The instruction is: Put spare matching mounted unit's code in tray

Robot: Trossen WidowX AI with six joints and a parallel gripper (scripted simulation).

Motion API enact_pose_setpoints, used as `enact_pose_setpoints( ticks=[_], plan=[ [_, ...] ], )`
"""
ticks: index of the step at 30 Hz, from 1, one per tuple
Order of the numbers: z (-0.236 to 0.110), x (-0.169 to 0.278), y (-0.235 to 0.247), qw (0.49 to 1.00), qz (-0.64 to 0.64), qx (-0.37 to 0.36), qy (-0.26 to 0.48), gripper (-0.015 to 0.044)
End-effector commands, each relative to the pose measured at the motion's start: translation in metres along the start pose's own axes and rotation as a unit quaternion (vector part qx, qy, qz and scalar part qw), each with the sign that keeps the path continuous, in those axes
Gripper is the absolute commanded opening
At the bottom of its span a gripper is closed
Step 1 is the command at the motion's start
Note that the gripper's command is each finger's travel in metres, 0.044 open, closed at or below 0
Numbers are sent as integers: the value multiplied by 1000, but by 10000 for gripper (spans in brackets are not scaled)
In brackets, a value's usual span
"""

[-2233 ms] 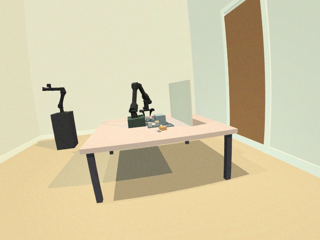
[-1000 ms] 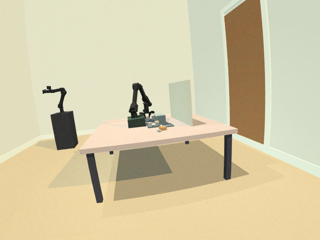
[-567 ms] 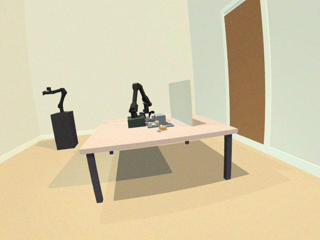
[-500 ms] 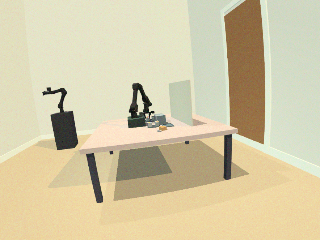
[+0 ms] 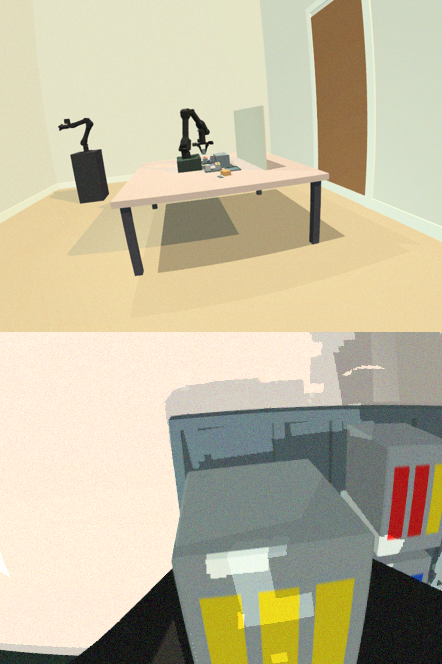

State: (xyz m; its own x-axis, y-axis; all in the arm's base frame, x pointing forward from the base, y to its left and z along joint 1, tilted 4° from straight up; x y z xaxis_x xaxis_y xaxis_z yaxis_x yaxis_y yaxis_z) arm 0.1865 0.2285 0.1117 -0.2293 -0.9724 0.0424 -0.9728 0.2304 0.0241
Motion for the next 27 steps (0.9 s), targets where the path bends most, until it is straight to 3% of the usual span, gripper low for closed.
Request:
enact_pose_setpoints(
  ticks=[1, 9, 21, 27],
  plan=[
    [-8, 1, 0, 1000, 2, -2, 0, 0],
    [-8, 1, 0, 1000, 0, -2, 3, 0],
    [-77, 0, -6, 1000, 2, -2, 0, 0],
    [-81, 1, -7, 1000, 2, -2, -1, 0]
  ],
)
Point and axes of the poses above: the point midway between the two fingers, 35 mm back from their tips, its own z axis out along the fingers, its own y axis across the jaws, x = y × z, the point moved 10 cm from there along -z, back along the fingers, and after that the axes turned 11 degrees about z, right-handed, at the moved point
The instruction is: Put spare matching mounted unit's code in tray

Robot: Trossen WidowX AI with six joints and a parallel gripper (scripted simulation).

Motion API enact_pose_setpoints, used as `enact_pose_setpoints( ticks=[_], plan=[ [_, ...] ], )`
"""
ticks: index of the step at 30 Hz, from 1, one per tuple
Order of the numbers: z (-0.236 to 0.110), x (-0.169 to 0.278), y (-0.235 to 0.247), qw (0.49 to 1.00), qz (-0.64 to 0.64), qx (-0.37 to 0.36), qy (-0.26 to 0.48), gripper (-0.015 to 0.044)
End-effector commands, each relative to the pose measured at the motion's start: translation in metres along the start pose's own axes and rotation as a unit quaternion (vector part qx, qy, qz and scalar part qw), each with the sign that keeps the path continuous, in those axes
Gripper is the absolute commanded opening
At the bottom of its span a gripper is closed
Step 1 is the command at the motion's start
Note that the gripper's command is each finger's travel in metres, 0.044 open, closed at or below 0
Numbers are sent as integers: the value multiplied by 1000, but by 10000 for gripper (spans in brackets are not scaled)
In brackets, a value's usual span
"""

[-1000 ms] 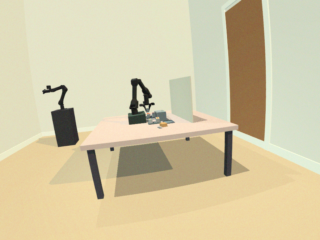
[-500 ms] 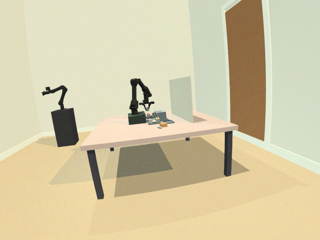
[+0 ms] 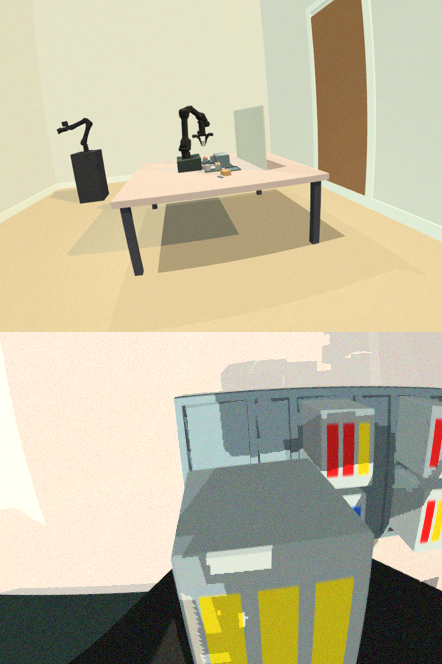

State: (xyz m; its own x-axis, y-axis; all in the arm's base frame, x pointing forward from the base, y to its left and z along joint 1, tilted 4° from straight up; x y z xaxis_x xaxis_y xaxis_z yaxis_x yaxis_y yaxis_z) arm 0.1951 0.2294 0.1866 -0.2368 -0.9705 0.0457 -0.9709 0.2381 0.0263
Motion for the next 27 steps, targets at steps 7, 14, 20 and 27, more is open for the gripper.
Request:
enact_pose_setpoints(
  ticks=[7, 14, 20, 27],
  plan=[
    [-9, 12, -34, 1000, -2, 1, -4, 0],
    [-11, 29, -68, 1000, 0, 2, -7, 0],
    [-12, 48, -95, 1000, 5, 2, -11, 0],
    [-15, 75, -123, 999, 19, 4, -25, 0]
  ],
)
Point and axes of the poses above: the point midway between the two fingers, 35 mm back from their tips, its own z axis out along the fingers, its own y axis across the jaws, x = y × z, the point moved 10 cm from there along -z, back along the fingers, and after that the axes turned 11 degrees about z, right-handed, at the moved point
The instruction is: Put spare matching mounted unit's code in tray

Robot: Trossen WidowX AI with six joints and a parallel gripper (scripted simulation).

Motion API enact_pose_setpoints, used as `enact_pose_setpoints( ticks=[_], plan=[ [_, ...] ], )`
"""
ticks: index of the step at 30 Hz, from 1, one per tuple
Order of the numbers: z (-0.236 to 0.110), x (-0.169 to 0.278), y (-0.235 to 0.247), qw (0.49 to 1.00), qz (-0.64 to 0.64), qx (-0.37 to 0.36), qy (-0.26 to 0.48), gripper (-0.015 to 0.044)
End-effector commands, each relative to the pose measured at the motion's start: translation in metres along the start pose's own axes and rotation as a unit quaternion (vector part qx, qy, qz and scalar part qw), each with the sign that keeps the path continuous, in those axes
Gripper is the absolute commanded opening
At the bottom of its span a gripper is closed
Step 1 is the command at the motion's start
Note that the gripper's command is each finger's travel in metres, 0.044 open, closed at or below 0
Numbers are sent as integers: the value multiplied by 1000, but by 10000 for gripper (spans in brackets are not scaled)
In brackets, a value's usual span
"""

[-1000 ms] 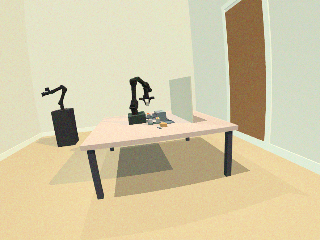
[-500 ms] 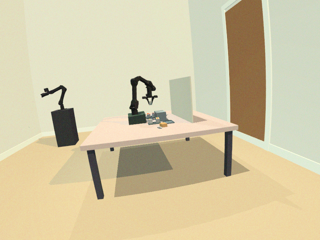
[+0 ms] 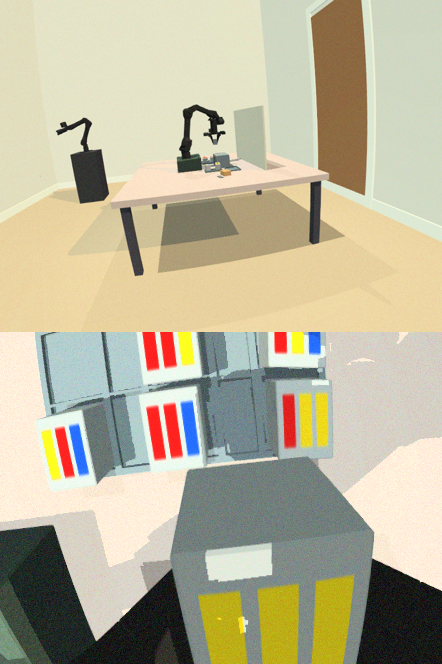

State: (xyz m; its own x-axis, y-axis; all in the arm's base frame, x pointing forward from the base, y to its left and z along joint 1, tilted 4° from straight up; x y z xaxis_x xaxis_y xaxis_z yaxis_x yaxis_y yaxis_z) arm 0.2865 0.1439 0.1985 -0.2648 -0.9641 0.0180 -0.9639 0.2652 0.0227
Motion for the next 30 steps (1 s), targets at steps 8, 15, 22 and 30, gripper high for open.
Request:
enact_pose_setpoints(
  ticks=[8, 15, 22, 30],
  plan=[
    [-6, 45, -47, 1000, 8, 7, -13, 0],
    [-8, 78, -72, 1000, 8, 14, -9, 0],
    [-10, 116, -93, 1000, 10, 24, 0, 0],
    [-11, 162, -114, 1000, 4, 23, 8, 0]
  ],
)
Point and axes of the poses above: the point midway between the two fingers, 35 mm back from their tips, its own z axis out along the fingers, its own y axis across the jaws, x = y × z, the point moved 10 cm from there along -z, back along the fingers, and after that the axes turned 11 degrees about z, right-handed, at the moved point
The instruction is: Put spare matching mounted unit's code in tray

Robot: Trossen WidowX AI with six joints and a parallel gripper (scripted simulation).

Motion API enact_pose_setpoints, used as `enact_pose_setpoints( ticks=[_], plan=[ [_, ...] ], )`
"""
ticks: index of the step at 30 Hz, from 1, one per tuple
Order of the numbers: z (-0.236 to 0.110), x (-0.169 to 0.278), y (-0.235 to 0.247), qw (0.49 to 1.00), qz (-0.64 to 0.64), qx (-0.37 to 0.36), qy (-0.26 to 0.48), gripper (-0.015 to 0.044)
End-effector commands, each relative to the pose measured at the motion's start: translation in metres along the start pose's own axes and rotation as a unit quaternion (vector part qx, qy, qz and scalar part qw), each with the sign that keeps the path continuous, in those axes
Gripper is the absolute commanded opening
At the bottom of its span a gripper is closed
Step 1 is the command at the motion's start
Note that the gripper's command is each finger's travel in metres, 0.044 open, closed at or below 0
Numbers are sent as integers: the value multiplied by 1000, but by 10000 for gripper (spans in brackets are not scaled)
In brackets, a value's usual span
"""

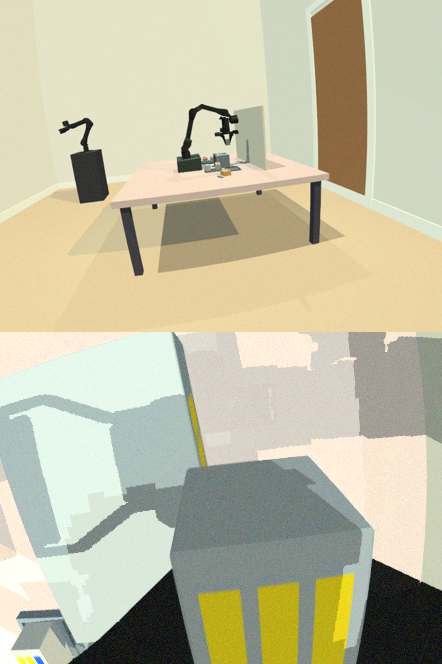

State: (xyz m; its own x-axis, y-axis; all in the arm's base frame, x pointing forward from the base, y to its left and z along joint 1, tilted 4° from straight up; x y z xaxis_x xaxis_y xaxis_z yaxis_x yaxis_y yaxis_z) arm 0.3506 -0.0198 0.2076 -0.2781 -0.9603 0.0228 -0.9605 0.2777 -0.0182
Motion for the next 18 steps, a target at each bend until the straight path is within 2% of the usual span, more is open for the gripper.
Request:
enact_pose_setpoints(
  ticks=[1, 18],
  plan=[
    [-2, 27, -11, 1000, -4, 3, 7, 0],
    [-1, 137, -31, 1000, -18, -7, 22, 0]
  ],
)
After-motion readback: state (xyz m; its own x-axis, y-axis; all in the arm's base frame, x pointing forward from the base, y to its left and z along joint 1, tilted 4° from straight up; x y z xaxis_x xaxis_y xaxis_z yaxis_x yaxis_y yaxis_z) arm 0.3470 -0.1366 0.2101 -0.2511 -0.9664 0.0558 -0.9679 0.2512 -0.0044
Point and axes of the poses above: the point midway between the two fingers, 35 mm back from their tips, its own z axis out along the fingers, its own y axis across the jaws, x = y × z, the point moved 10 cm from there along -z, back along the fingers, and after that the axes turned 11 degrees about z, right-handed, at the moved point
